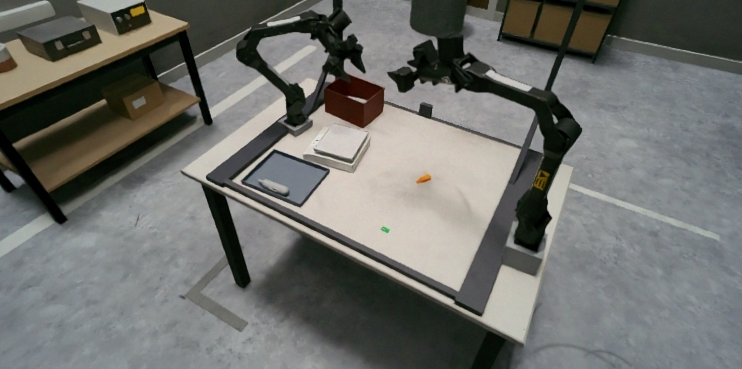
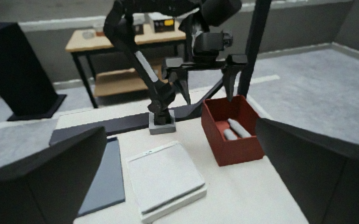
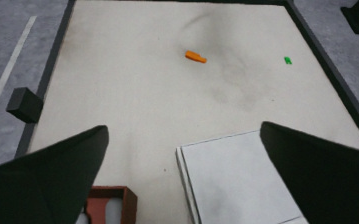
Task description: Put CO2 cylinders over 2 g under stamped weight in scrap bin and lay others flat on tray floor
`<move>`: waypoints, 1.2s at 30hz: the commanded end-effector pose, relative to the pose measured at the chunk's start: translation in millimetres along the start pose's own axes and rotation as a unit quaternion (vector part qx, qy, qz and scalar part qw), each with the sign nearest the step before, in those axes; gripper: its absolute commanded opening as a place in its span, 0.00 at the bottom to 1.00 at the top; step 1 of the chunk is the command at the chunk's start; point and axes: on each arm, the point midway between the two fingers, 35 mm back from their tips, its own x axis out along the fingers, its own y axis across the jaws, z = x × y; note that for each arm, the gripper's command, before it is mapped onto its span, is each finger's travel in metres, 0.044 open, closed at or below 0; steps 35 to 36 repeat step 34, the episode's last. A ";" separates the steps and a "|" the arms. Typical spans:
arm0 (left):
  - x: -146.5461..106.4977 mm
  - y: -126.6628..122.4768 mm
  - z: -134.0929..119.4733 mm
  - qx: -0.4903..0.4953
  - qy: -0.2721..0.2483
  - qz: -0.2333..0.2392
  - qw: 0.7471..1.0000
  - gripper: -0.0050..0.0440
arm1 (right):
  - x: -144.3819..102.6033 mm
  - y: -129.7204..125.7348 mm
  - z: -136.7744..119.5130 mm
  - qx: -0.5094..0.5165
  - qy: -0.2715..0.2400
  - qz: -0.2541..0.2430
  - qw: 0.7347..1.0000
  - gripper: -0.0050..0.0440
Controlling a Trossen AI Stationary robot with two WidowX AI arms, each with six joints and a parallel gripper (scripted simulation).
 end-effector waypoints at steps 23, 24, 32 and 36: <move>-161.6 89.6 -67.6 -0.014 -0.174 0.131 0.976 1.00 | 50.7 -108.7 78.0 0.039 -0.267 -0.026 0.963 1.00; -163.8 90.4 -69.7 -0.014 -0.176 0.133 0.975 1.00 | 50.4 -111.9 82.6 0.040 -0.281 -0.027 0.959 1.00; -163.7 93.6 -78.6 -0.015 -0.174 0.139 0.975 1.00 | 42.1 -125.0 106.5 0.047 -0.350 -0.032 0.935 1.00; -165.4 92.8 -73.2 -0.015 -0.179 0.139 0.974 1.00 | 40.8 -125.1 108.0 0.046 -0.352 -0.032 0.934 1.00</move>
